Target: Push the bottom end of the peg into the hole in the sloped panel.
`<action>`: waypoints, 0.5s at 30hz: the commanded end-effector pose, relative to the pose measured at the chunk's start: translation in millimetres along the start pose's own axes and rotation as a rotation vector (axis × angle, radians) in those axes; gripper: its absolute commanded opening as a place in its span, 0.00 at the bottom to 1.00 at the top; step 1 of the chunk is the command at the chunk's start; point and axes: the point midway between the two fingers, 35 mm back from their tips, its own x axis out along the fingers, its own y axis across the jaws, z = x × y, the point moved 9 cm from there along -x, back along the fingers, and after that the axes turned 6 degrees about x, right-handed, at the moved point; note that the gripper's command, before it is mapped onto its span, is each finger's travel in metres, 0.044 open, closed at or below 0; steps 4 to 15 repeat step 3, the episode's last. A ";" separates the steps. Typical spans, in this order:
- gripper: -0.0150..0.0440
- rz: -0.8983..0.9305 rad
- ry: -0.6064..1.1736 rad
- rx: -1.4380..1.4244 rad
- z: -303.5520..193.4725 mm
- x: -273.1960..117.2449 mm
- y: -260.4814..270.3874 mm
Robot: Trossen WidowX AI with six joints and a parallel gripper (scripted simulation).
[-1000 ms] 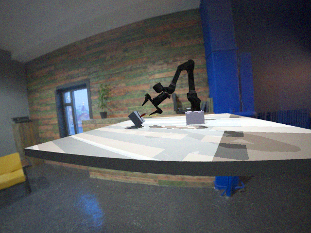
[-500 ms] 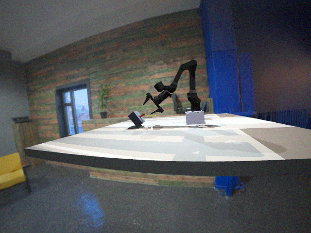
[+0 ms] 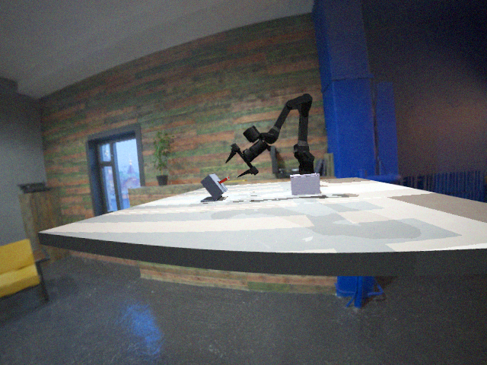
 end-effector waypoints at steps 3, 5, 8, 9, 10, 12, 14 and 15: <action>1.00 0.004 -0.003 0.004 0.0 -6.0 0.6; 1.00 0.004 -0.003 0.004 0.0 -6.0 0.6; 1.00 0.004 -0.003 0.004 0.0 -6.0 0.6; 1.00 0.004 -0.003 0.004 0.0 -6.0 0.6; 1.00 0.004 -0.003 0.004 0.0 -6.0 0.6; 1.00 0.004 -0.003 0.004 0.0 -6.0 0.6; 1.00 0.004 -0.003 0.004 0.0 -6.0 0.6; 1.00 0.004 -0.003 0.004 0.0 -6.0 0.6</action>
